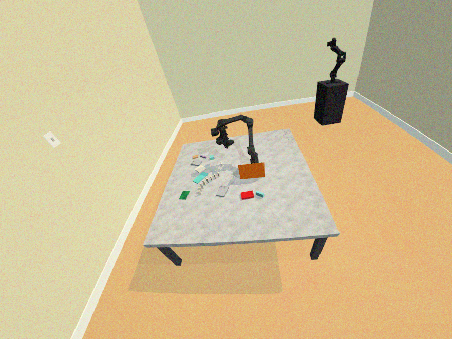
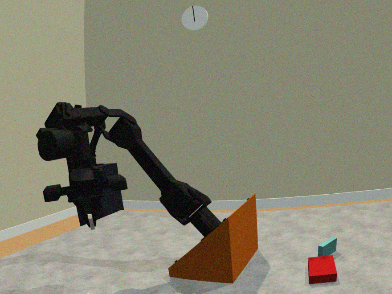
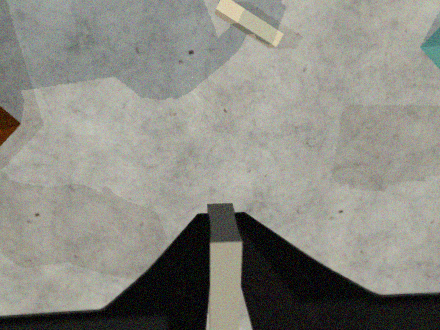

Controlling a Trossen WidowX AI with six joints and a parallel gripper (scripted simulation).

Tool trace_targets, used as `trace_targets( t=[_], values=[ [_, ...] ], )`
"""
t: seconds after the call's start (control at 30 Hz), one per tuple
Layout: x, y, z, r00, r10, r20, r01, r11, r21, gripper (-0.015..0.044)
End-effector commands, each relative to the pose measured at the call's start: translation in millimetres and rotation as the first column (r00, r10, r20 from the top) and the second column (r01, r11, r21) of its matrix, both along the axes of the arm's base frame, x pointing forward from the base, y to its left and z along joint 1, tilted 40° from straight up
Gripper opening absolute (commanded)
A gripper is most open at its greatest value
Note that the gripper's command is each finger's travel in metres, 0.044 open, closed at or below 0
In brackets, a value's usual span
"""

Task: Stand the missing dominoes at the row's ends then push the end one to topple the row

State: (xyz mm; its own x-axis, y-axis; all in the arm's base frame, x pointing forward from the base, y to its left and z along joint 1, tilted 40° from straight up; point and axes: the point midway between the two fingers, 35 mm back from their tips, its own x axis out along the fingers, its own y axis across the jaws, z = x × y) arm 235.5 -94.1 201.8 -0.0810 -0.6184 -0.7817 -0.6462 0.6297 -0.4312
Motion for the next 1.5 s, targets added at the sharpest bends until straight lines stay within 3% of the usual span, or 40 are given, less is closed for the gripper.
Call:
trace_targets(
  t=[0.0, 0.47, 0.93, 1.47],
  values=[
    [-11, -43, 43, 0.742, -0.493, 0.455, 0.533, 0.845, 0.047, 0.0028],
    [-11, -43, 43, 0.740, -0.496, 0.455, 0.534, 0.844, 0.052, 0.0028],
    [-3, -53, 1, 0.604, -0.637, 0.479, 0.503, 0.771, 0.391, 0.0028],
    [12, -70, -16, 0.455, -0.676, 0.580, 0.254, 0.723, 0.642, 0.0028]
  ],
)
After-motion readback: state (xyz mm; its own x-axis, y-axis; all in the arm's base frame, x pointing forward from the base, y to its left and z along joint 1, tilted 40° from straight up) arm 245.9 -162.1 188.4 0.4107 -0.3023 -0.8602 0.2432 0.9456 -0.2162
